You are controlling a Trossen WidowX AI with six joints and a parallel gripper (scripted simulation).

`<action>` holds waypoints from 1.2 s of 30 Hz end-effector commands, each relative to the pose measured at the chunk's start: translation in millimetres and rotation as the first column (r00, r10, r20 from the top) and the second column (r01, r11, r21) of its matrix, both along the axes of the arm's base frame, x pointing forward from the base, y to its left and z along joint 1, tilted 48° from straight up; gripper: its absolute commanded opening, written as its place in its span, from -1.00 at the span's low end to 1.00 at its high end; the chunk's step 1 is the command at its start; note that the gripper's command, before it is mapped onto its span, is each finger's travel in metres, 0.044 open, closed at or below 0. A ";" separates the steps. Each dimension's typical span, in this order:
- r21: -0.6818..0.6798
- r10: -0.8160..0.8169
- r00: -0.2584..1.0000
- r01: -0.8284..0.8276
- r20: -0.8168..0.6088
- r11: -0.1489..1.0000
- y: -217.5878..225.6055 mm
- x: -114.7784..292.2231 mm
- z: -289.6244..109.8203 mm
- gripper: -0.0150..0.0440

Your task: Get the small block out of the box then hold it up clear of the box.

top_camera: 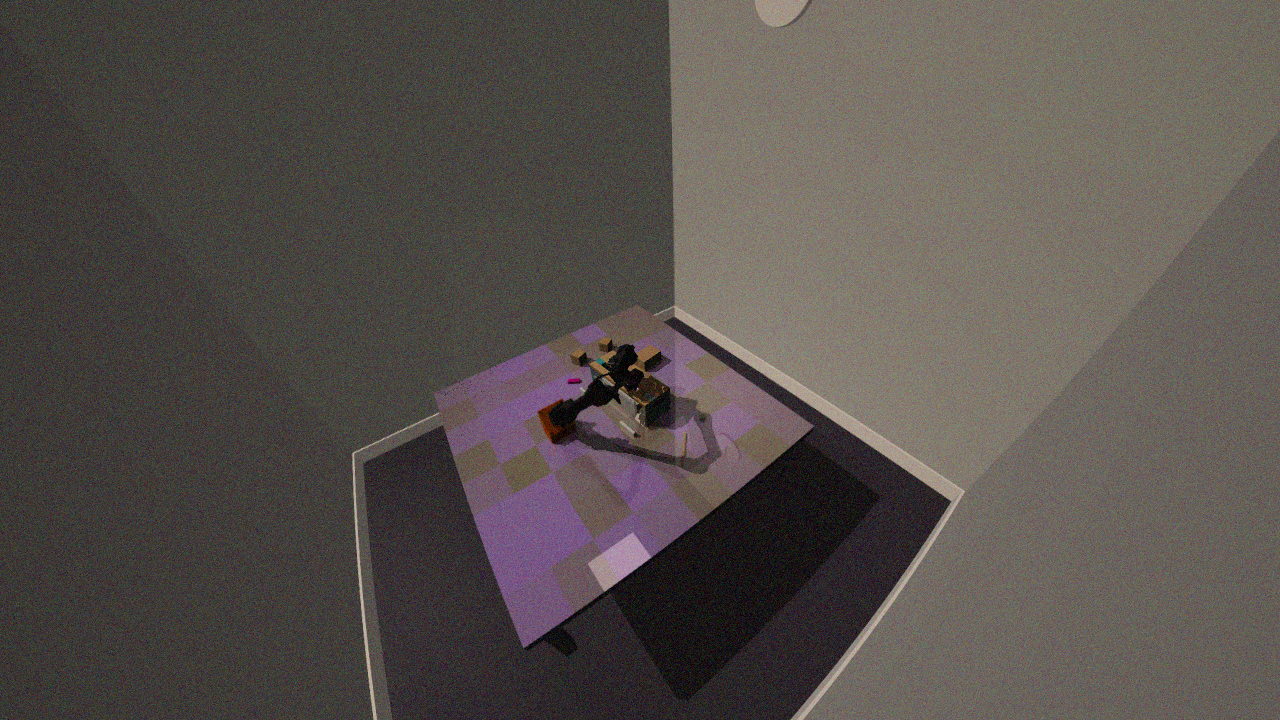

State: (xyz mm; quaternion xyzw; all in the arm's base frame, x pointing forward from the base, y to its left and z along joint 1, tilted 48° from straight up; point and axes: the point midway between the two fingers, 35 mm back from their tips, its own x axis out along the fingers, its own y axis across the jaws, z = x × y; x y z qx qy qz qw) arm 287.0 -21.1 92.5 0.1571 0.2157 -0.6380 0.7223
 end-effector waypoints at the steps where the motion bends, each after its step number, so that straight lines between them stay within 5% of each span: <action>1: -0.003 -0.002 1.000 0.002 0.004 1.000 -6.3 1.1 6.1 0.86; 36: -0.004 -0.002 1.000 0.002 0.004 1.000 -33.7 6.5 37.0 0.86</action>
